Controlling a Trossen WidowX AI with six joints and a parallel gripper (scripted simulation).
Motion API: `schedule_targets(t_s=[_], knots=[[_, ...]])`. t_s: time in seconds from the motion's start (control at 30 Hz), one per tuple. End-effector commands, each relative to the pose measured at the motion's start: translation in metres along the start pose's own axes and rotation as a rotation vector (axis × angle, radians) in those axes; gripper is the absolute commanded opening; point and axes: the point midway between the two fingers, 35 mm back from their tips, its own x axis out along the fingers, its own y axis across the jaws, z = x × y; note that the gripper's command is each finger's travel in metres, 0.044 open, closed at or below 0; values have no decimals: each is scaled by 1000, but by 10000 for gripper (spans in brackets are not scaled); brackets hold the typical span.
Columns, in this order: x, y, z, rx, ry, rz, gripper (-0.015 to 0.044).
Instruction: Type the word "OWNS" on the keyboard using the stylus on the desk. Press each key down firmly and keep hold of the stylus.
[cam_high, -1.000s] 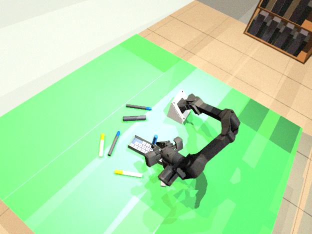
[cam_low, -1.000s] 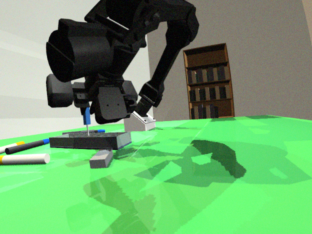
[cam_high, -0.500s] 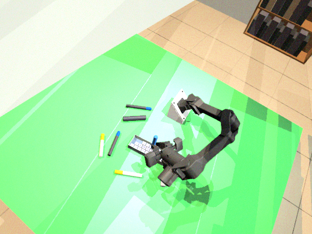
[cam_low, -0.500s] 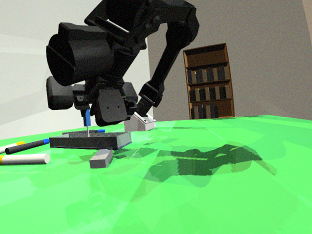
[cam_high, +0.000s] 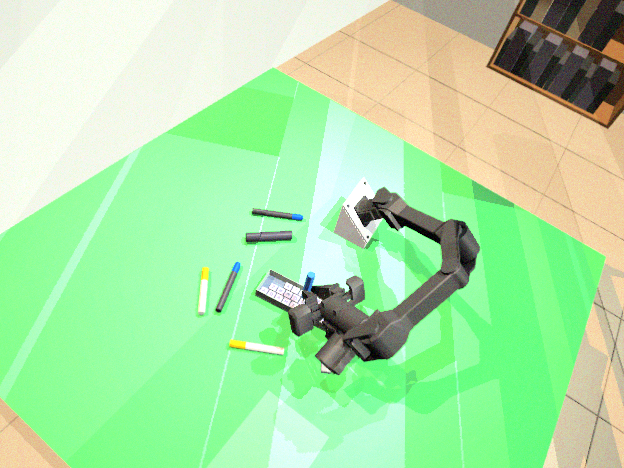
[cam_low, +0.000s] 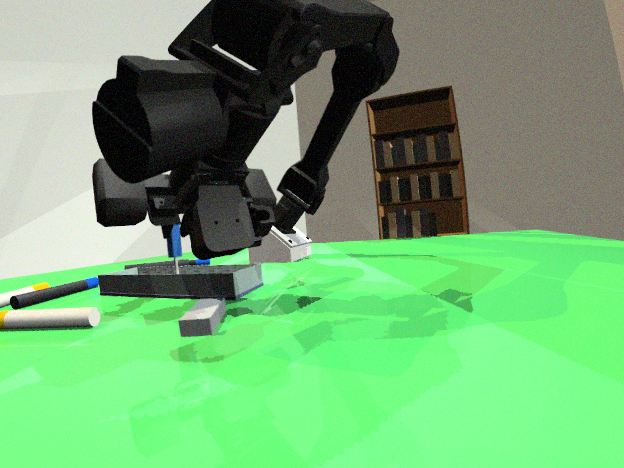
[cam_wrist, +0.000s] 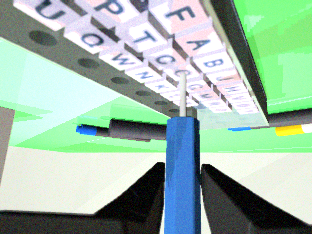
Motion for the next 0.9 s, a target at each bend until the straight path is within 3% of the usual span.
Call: schedule_targets(t_s=[0.0, 0.87], knots=[[2, 1, 3, -1, -2, 3, 81], [-16, 1, -30, 10, -5, 3, 78]])
